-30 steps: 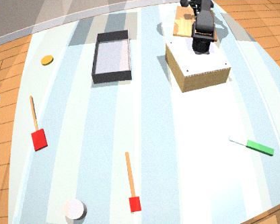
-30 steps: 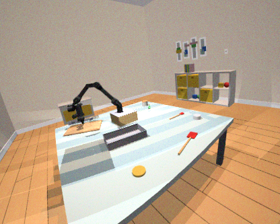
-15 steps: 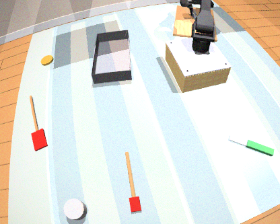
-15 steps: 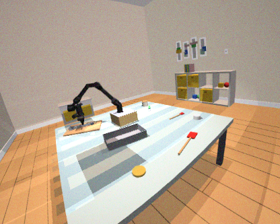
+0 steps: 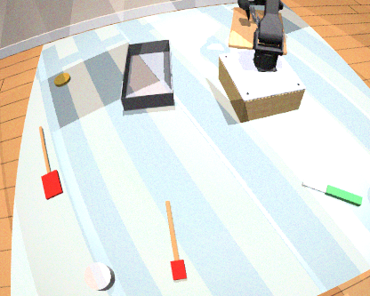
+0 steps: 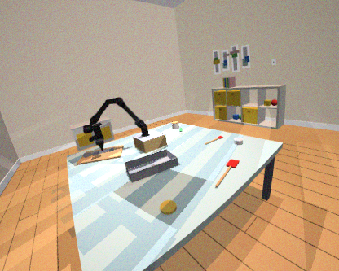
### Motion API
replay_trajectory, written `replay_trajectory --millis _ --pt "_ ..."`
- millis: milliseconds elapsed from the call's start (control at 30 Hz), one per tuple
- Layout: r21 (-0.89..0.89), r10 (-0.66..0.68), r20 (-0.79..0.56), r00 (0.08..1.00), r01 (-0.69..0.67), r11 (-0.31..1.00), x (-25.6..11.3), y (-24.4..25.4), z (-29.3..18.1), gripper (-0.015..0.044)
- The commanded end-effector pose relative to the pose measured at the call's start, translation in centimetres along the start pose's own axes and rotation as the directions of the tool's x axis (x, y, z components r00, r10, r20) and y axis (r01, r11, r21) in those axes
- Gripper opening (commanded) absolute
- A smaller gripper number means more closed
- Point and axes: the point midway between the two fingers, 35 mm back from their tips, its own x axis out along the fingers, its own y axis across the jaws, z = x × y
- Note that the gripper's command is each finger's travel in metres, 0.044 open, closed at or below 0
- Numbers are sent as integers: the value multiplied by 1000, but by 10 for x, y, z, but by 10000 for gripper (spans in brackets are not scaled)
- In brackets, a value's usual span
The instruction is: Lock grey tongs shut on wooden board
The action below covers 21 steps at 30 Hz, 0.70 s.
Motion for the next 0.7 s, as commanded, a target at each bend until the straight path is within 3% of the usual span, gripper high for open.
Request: replay_trajectory --millis 0,300,533,667 --pt "2 -3 6 1000 3 1000 -29 9 -32 440" --pt "0 -3 -4 1000 3 1000 -66 31 -126 440" --pt "-1 -3 -4 1000 3 1000 -66 31 -128 440" --pt "-1 -2 -3 1000 2 1000 -84 31 -126 440"
